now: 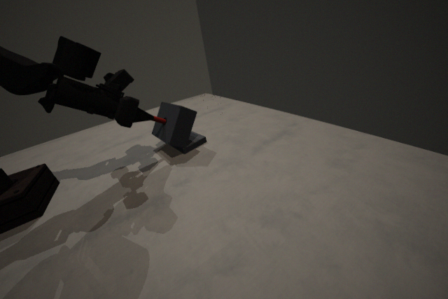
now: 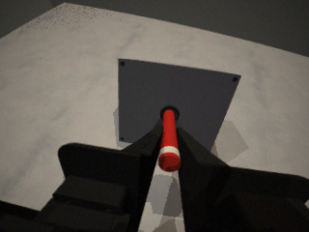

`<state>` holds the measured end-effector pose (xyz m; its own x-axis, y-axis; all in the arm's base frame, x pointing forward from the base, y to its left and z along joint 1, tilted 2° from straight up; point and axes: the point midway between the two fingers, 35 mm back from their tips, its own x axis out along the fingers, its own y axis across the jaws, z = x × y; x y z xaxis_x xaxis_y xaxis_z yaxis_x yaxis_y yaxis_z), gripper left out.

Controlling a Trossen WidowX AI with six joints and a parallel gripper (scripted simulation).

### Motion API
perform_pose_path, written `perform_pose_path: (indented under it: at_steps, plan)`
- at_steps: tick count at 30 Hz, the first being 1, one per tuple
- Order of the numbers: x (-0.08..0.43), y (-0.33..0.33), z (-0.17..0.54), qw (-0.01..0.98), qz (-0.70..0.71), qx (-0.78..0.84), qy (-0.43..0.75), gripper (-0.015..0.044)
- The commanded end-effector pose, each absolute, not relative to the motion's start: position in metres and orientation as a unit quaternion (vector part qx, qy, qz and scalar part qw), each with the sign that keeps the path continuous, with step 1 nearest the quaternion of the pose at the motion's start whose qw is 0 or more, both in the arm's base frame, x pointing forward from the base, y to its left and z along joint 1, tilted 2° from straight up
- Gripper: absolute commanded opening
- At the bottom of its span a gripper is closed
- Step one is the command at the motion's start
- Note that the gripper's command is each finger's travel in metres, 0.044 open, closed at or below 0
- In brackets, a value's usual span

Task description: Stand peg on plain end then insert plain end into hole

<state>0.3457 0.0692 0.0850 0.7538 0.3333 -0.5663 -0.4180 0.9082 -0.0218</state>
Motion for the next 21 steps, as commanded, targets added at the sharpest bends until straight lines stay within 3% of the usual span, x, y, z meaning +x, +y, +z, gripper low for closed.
perform_pose_path:
  at_steps: [1, 21]
  plan:
    - [0.3488, 0.0693, 0.0874, 0.935, 0.199, -0.073, 0.283, 0.0]
    - [0.3532, 0.0718, 0.0816, 0.935, 0.199, -0.073, 0.283, 0.0]
